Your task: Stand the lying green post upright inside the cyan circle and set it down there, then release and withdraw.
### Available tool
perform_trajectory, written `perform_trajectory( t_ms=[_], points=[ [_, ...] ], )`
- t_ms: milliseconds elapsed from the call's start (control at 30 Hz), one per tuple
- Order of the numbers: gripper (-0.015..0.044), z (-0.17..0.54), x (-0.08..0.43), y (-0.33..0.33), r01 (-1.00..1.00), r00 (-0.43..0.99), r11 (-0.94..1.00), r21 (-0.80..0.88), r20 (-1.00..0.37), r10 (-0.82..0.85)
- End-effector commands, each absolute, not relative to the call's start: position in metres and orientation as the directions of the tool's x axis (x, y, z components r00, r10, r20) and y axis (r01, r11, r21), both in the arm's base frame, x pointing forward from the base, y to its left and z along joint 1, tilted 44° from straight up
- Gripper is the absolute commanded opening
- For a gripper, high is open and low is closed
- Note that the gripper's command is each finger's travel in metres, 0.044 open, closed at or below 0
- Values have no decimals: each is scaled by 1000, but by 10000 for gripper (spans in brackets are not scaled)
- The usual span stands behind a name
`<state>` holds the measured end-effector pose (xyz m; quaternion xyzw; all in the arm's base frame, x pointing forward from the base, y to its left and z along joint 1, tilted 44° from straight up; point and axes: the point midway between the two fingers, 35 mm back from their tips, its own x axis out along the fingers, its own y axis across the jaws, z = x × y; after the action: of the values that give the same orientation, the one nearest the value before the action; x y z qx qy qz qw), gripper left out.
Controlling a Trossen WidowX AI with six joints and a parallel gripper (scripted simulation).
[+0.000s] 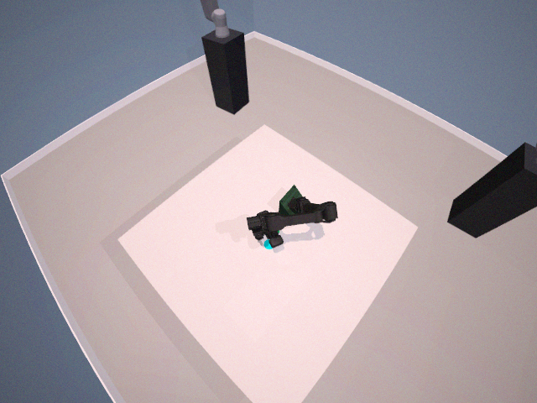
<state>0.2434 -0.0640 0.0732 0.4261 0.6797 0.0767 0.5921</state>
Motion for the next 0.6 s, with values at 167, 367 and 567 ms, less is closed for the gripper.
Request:
perform_trajectory(
  t_ms=[167, 367, 567],
  points=[
    [23, 74, 239, -59, 484, 66, 661, 574, -777, 626],
    [23, 74, 236, -57, 483, 71, 680, 552, -799, 597],
    [23, 73, 234, -55, 482, 78, 698, 530, -819, 568]
  ],
)
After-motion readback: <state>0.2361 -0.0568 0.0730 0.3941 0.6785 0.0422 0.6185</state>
